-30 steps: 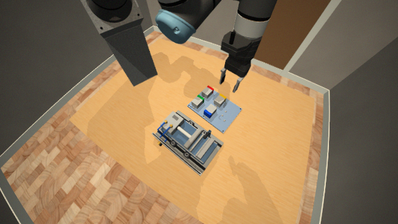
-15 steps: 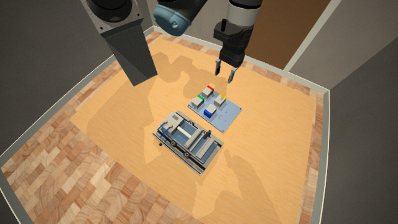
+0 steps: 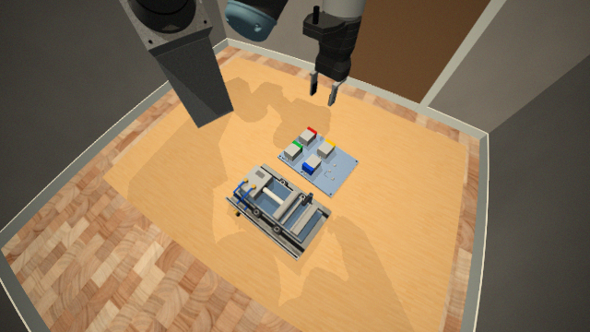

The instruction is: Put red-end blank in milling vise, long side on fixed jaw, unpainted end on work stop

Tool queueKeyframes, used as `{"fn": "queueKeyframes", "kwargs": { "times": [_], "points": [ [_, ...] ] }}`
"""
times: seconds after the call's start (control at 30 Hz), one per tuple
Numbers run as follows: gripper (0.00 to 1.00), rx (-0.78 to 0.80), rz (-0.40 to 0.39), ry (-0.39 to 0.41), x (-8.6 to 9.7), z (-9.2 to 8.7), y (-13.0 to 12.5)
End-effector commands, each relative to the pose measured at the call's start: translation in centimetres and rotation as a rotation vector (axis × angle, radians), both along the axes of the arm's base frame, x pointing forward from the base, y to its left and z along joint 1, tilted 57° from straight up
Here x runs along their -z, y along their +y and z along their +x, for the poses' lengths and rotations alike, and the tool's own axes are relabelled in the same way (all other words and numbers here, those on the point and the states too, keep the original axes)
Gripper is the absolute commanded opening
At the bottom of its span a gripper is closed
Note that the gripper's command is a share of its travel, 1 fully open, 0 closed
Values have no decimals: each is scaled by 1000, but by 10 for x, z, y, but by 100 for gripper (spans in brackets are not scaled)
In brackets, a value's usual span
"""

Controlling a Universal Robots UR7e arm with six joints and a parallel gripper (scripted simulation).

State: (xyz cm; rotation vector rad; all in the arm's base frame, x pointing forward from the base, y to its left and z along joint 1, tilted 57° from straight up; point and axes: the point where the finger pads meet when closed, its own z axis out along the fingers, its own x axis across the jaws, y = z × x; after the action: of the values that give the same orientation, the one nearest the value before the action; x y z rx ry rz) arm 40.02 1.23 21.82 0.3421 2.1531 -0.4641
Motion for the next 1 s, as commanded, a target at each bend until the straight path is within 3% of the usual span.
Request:
{"fn": "queueKeyframes", "kwargs": {
  "times": [0.0, 0.1, 0.97],
  "points": [
    [100, 0, 0, -1, 11, -9, 9],
    [100, 0, 0, -1, 28, -22, 23],
    [100, 0, 0, -1, 22, -17, 18]
  ]
}}
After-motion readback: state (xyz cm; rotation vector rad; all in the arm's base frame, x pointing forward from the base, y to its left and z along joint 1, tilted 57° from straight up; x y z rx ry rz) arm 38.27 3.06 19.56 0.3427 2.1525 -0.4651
